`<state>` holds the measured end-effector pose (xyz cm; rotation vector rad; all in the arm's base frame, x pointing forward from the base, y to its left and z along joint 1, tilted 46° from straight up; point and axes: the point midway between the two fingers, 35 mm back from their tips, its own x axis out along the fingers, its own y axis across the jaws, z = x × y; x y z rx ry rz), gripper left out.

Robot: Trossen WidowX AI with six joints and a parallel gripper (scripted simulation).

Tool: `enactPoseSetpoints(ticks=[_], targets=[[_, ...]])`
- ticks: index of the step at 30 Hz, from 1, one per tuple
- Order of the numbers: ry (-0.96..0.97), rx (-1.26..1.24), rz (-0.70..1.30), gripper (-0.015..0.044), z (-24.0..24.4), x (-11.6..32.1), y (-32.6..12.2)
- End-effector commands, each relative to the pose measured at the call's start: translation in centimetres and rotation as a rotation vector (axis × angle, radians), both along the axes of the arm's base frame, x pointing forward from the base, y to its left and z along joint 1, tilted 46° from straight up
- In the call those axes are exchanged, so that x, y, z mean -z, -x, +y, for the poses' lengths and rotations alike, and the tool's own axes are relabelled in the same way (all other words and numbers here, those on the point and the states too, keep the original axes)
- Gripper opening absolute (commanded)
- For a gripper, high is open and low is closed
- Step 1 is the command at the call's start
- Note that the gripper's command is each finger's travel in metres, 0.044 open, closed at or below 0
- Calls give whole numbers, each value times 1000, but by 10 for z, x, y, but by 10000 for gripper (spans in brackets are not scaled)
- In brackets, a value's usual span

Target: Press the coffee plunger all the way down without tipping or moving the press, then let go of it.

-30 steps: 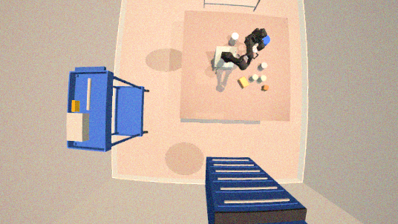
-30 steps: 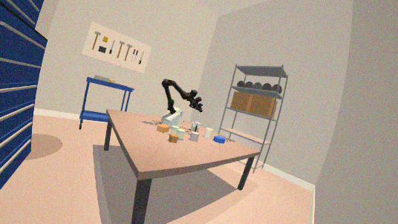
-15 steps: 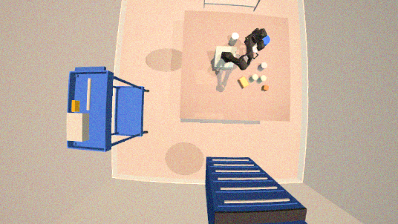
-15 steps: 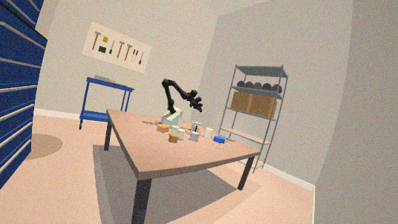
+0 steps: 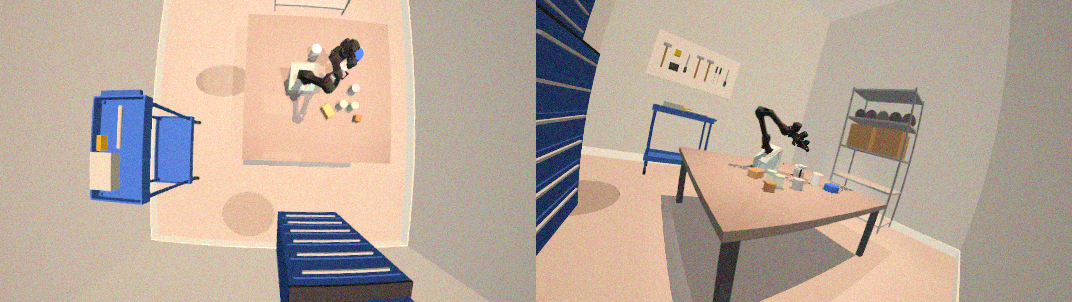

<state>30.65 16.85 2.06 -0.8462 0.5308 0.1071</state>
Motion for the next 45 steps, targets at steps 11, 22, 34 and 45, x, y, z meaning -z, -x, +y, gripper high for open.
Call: enactPoseSetpoints(ticks=[11, 22, 34, 45], targets=[[18, 9, 30, 119, -22, 28, -2], [18, 8, 31, 119, -34, 41, -7], [19, 8, 29, 119, -47, 55, -12], [22, 6, 25, 119, -58, 67, -19]])
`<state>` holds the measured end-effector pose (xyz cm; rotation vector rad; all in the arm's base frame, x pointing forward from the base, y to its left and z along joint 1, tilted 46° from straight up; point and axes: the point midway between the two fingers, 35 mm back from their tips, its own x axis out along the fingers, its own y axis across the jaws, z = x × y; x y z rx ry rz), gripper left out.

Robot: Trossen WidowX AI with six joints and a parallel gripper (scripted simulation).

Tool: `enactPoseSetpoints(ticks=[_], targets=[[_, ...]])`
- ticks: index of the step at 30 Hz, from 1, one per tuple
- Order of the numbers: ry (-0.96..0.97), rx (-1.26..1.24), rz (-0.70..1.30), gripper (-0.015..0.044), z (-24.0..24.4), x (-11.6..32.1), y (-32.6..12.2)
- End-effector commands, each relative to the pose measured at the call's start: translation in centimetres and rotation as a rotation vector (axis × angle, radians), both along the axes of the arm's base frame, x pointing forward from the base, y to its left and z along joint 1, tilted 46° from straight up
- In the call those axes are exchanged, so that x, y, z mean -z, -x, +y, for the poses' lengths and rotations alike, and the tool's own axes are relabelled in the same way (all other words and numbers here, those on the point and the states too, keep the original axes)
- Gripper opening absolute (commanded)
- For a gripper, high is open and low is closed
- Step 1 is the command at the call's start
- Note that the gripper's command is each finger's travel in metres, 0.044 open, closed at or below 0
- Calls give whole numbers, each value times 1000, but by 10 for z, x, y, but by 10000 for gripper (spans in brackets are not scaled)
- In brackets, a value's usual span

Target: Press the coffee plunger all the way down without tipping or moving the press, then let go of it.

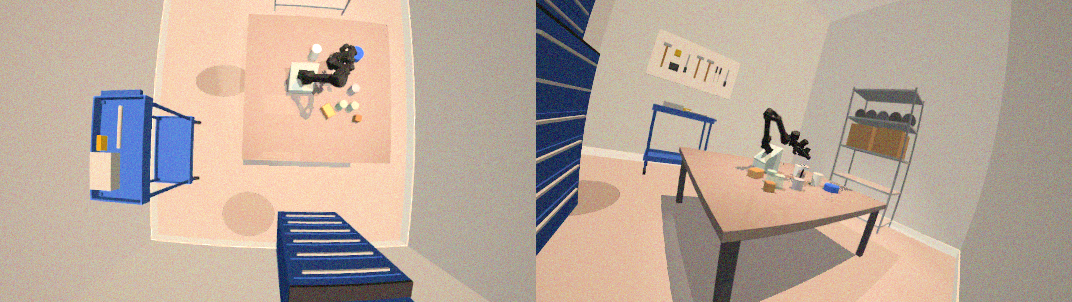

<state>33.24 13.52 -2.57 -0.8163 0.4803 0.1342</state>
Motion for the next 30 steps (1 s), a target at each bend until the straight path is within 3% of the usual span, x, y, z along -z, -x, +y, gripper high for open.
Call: enactPoseSetpoints(ticks=[1, 30], targets=[[63, 40, 59, 119, -26, 22, 6], [63, 41, 55, 119, -21, 28, -12]])
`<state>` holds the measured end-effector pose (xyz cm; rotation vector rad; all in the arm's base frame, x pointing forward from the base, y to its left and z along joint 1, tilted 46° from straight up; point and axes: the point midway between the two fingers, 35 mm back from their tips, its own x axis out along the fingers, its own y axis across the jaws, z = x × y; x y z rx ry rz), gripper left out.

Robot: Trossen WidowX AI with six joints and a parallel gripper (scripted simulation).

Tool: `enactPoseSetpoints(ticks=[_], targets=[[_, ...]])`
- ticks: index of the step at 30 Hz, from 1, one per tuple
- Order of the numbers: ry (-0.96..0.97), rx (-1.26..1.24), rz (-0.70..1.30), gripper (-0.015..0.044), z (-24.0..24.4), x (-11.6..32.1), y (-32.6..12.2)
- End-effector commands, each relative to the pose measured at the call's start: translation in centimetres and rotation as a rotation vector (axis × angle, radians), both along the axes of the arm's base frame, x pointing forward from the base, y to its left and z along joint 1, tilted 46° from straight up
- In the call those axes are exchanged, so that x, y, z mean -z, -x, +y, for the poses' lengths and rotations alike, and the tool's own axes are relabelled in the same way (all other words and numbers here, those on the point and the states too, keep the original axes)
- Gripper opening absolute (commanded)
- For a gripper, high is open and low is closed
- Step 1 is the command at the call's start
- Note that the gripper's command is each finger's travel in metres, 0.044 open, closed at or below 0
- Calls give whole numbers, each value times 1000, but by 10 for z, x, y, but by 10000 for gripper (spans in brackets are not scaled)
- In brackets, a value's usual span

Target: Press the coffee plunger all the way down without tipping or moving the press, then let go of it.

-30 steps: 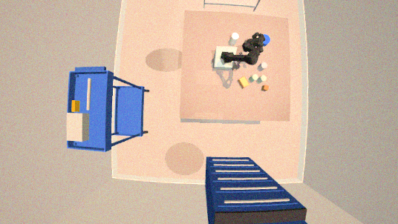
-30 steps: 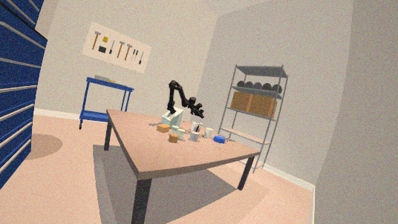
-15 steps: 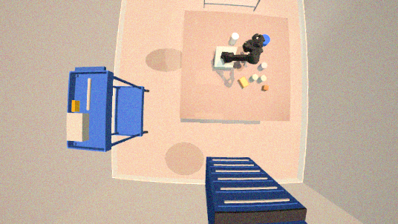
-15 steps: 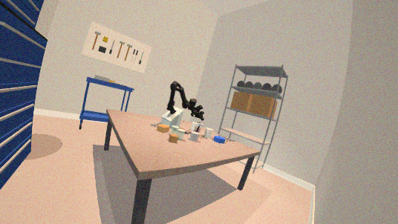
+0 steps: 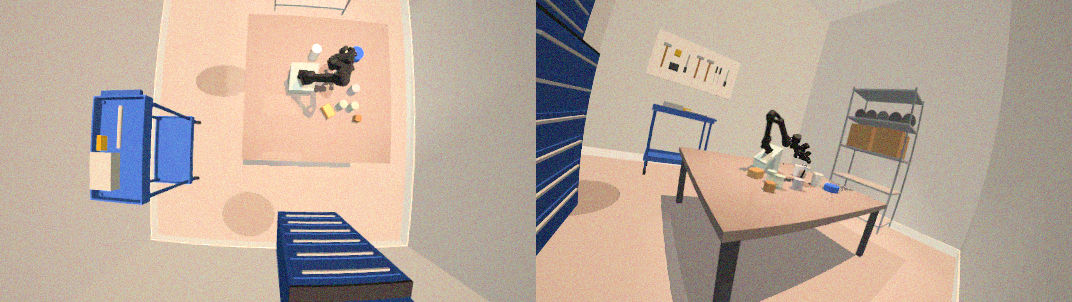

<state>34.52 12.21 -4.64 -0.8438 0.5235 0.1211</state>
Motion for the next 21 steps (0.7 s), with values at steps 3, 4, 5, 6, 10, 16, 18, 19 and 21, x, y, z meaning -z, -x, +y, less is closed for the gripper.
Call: enactPoseSetpoints(ticks=[3, 4, 5, 6, 10, 16, 18, 19, 21], targets=[[29, 20, 22, 119, -8, 7, 0], [29, 20, 22, 119, -8, 7, 0], [29, 20, 22, 119, -7, 7, 0], [29, 20, 22, 119, -7, 7, -1], [29, 20, 21, 119, -7, 8, -2], [29, 20, 21, 119, -6, 8, -3], [29, 20, 21, 119, -6, 8, -4], [29, 20, 21, 119, -6, 8, -4], [29, 20, 21, 119, -6, 9, -4]])
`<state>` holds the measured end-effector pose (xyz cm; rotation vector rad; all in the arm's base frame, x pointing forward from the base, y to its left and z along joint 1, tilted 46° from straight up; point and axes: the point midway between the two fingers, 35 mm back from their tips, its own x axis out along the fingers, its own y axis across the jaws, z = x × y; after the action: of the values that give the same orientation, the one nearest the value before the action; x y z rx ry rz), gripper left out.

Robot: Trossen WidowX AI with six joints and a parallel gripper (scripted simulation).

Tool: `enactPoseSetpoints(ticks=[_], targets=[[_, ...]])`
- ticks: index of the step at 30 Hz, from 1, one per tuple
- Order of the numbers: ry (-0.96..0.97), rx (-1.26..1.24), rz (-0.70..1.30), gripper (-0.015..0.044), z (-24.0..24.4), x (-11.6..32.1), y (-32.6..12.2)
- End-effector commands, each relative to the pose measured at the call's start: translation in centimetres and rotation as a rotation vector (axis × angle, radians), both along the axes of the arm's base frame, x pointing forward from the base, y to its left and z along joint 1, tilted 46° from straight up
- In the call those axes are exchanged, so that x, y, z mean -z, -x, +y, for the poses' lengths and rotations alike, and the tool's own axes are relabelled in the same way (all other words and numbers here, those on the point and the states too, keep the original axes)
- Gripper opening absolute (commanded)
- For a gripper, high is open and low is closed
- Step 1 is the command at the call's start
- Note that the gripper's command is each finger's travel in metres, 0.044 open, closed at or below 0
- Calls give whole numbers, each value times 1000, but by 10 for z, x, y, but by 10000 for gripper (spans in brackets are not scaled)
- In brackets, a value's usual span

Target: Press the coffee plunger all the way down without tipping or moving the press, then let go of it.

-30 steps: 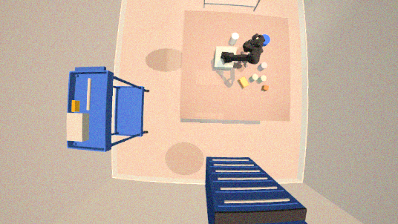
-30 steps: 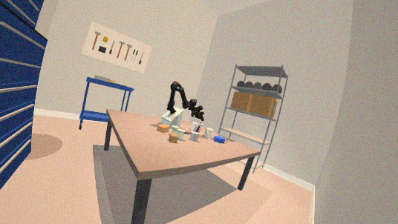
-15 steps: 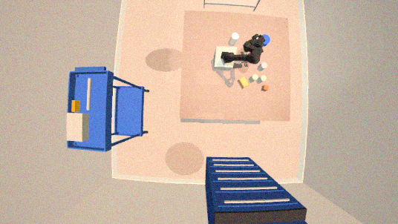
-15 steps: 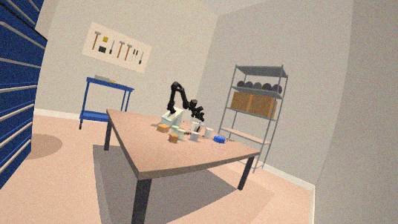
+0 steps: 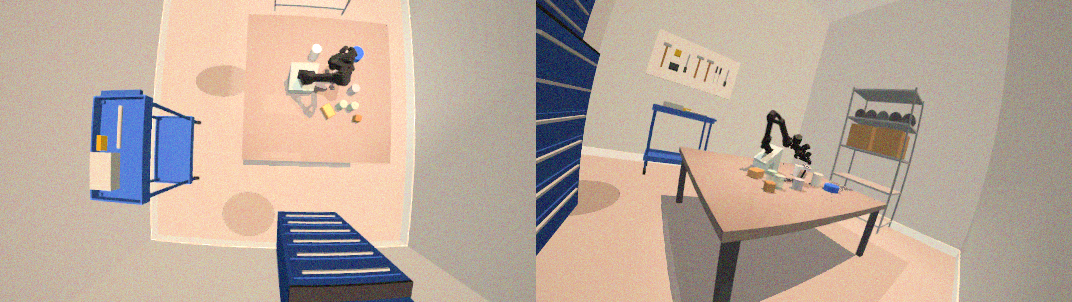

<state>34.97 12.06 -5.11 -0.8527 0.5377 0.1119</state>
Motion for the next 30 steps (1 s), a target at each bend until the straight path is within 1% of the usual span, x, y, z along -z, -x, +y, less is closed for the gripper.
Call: enactPoseSetpoints(ticks=[1, 30], targets=[[17, 9, 12, 119, -4, 4, 0], [5, 4, 3, 119, 0, 2, -4]])
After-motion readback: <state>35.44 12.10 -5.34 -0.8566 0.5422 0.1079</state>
